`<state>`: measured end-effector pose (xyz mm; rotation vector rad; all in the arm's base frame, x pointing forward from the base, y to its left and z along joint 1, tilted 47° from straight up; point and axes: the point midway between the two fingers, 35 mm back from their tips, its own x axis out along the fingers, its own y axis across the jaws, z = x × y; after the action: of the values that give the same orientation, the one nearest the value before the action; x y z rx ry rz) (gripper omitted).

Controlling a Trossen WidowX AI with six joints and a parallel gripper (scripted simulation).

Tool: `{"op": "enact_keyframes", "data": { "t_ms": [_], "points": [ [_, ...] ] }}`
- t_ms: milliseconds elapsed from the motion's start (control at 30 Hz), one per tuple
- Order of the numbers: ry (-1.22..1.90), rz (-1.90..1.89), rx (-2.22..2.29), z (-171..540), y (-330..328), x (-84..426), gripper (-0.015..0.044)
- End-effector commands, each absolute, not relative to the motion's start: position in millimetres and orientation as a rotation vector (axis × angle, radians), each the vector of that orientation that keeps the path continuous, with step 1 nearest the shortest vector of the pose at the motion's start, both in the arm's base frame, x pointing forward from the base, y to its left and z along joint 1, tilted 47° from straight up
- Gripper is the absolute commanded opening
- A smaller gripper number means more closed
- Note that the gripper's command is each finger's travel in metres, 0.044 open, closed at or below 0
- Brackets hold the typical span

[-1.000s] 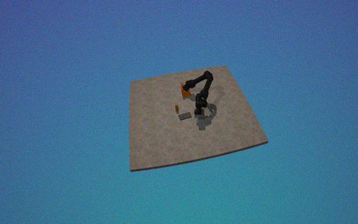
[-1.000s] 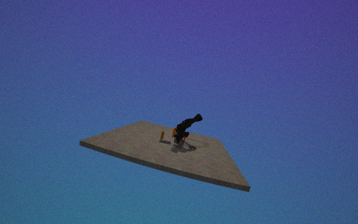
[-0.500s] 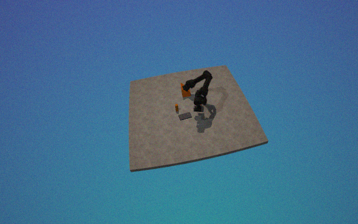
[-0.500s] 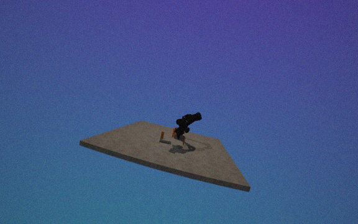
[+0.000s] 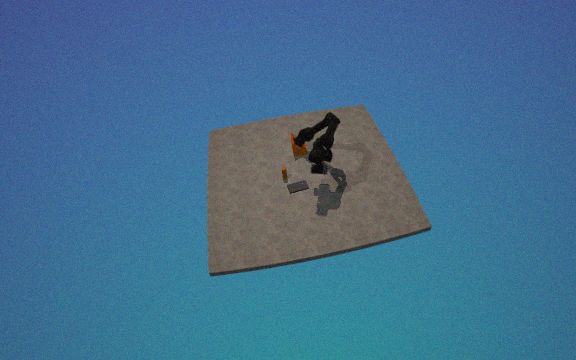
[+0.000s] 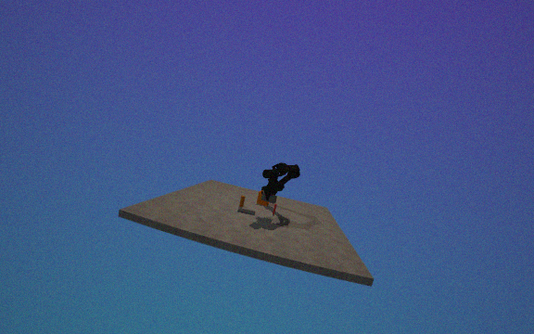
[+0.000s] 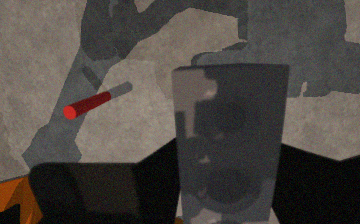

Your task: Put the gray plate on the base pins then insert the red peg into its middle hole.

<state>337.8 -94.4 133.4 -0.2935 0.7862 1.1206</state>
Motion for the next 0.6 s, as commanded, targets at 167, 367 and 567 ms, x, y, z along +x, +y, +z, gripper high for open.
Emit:
{"op": "enact_keyframes", "data": {
  "t_ms": [167,367,567],
  "points": [
    [0.782,1.126,-0.298,143,-107,332,0.0],
    [0.756,1.146,-0.34,124,-113,334,0.0],
    [0.728,1.166,-0.383,106,-118,334,0.0]
  ]
}}
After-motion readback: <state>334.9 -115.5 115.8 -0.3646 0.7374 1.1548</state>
